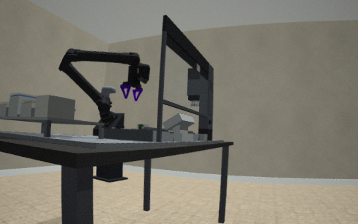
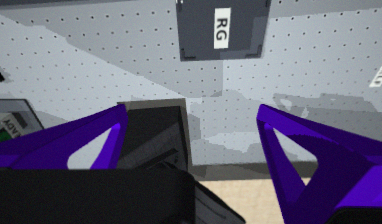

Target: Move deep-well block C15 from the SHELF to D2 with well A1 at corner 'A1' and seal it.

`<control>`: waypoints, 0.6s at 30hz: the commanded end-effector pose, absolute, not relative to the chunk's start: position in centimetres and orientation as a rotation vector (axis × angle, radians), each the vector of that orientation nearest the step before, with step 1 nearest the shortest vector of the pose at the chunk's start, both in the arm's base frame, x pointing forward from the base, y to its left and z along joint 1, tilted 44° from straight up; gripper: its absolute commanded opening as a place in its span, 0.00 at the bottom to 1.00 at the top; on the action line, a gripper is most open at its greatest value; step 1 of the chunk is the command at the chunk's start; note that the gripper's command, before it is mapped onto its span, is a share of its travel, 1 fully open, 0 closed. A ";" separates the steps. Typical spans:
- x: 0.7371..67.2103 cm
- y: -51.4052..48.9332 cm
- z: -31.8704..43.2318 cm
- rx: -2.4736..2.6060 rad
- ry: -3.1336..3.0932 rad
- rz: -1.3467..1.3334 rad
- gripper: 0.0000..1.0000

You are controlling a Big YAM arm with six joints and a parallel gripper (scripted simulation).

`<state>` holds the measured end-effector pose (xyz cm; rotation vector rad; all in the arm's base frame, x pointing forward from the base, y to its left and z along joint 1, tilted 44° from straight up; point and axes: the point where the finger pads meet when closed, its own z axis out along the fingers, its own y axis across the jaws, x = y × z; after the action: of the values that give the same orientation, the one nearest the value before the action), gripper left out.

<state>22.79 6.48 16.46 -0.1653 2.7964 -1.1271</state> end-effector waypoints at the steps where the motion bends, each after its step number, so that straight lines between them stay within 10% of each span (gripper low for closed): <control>1: 23.1 6.5 16.5 -0.009 2.770 -1.094 1.00; 18: 23.1 6.5 16.5 0.393 2.656 -1.014 1.00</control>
<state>22.79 6.48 16.47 0.2596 2.6968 -1.0493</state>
